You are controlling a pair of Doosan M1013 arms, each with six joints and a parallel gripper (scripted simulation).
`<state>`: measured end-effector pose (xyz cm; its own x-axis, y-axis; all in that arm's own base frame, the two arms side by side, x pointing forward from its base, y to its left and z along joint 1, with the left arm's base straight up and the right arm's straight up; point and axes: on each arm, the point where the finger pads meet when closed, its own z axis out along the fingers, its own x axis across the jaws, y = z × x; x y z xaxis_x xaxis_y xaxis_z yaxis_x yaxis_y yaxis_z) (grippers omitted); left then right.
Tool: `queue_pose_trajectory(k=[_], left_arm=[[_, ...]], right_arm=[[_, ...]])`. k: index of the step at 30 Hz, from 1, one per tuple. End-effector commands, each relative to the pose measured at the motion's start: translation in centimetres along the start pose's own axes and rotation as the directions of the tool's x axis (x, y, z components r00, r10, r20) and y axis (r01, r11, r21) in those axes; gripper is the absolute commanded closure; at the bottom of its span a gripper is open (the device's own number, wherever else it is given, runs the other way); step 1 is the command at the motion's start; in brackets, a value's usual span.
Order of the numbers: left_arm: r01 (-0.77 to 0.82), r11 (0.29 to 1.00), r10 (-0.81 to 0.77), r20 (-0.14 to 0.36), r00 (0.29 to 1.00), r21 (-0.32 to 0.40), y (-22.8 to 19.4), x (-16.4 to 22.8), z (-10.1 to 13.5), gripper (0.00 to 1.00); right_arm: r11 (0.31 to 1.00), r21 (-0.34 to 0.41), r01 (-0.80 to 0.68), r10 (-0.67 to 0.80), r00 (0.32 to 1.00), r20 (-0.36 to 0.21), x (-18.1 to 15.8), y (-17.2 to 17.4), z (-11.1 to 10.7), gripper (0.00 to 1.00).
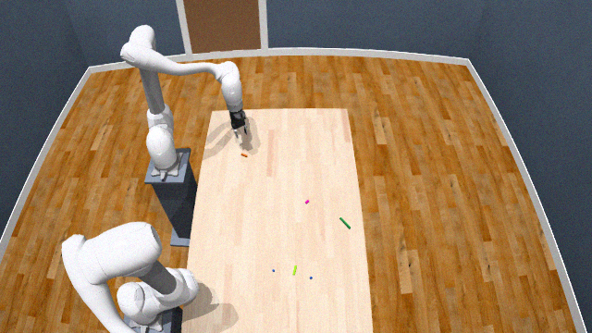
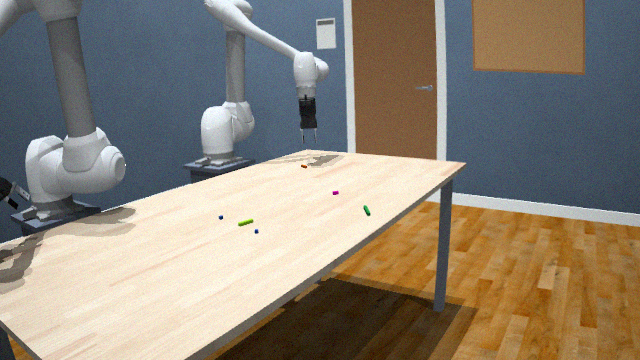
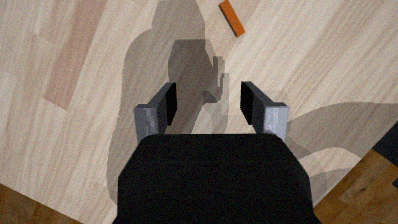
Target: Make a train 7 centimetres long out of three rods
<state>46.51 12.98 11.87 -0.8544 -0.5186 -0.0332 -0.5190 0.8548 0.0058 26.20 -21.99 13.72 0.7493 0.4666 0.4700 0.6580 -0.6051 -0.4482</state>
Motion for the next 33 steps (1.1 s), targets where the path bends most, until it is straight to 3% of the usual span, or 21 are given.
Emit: queue_pose_trajectory(k=[1, 7, 9, 12, 17, 33], left_arm=[[-0.166, 0.986, 0.166, -0.009, 0.986, 0.011, -1.3, 1.6, 1.1, 0.00], [-0.363, 0.932, 0.363, -0.019, 0.932, 0.016, -2.5, 3.7, 2.5, 0.00], [-0.363, 0.932, 0.363, -0.019, 0.932, 0.016, -2.5, 3.7, 2.5, 0.00], [-0.468, 0.883, 0.469, -0.023, 0.883, 0.020, -3.1, 5.0, 3.3, 0.00], [-0.511, 0.859, 0.512, -0.025, 0.859, 0.022, -3.4, 5.5, 3.6, 0.00], [-0.511, 0.859, 0.512, -0.025, 0.859, 0.022, -3.4, 5.5, 3.6, 0.00]], right_arm=[[0.984, 0.021, -0.178, 0.177, 0.984, 0.018, -5.9, -1.3, -3.5, 0.00], [0.926, 0.045, -0.375, 0.374, 0.927, 0.036, -12.0, -4.0, -6.4, 0.00], [0.926, 0.045, -0.375, 0.374, 0.927, 0.036, -12.0, -4.0, -6.4, 0.00], [0.877, 0.060, -0.477, 0.475, 0.879, 0.047, -16.3, -6.3, -8.2, 0.00], [0.811, 0.077, -0.580, 0.577, 0.815, 0.060, -19.6, -8.7, -9.5, 0.00], [0.776, 0.085, -0.625, 0.621, 0.781, 0.067, -21.1, -9.9, -10.1, 0.00]])
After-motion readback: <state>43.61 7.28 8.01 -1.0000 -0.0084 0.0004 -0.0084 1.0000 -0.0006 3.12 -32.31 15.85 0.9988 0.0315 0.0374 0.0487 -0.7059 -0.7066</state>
